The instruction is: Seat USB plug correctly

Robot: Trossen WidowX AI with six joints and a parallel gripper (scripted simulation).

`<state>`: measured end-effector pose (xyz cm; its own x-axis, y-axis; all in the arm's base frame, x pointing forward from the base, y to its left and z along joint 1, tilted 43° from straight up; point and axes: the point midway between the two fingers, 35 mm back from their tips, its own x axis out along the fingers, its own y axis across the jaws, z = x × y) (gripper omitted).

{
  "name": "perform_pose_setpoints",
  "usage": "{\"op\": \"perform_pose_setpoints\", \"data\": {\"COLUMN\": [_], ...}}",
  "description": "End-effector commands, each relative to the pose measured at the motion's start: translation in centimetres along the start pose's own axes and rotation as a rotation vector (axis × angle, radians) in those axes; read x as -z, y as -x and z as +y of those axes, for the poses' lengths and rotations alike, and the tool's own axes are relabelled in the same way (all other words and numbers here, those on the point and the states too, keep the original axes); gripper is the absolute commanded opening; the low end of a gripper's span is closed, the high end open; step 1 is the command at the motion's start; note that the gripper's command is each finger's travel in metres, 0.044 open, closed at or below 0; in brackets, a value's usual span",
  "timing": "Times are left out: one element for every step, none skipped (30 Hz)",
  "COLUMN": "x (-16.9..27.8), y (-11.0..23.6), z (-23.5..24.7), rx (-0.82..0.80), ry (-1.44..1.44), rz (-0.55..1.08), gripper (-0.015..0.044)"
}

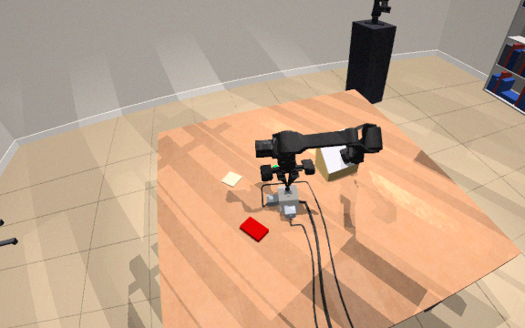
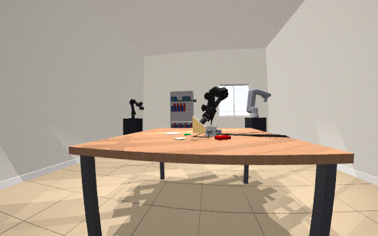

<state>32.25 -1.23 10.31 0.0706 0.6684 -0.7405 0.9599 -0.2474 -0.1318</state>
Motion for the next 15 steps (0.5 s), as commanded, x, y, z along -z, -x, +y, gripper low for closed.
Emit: {"op": "perform_pose_setpoints", "data": {"x": [-0.04,-0.04,-0.04,-0.04,-0.04,-0.04,-0.04,-0.04,-0.04,-0.04,-0.04,-0.04,-0.04,-0.04,-0.04], "y": [0.23,0.30,0.36,0.43,0.50,0.56,0.63,0.70,0.76,0.83,0.89,0.96,1.03,1.09,1.16], "z": [0.00,0.01,0.01,0.01,0.01,0.01,0.01,0.01,0.01,0.01,0.01,0.01,0.01,0.01,0.01], "rx": [0.001,0.001,0.001,0.001,0.001,0.001,0.001,0.001,0.001,0.001,0.001,0.001,0.001,0.001,0.001], "ry": [0.004,0.004,0.004,0.004,0.004,0.004,0.004,0.004,0.004,0.004,0.004,0.004,0.004,0.004,0.004], "rz": [-0.004,-0.005,-0.005,-0.005,-0.005,-0.005,-0.005,-0.005,-0.005,-0.005,-0.005,-0.005,-0.005,-0.005,-0.005], "gripper": [0.0000,0.0000,0.0000,0.0000,0.0000,0.0000,0.0000,0.0000,0.0000,0.0000,0.0000,0.0000,0.0000,0.0000,0.0000]}}
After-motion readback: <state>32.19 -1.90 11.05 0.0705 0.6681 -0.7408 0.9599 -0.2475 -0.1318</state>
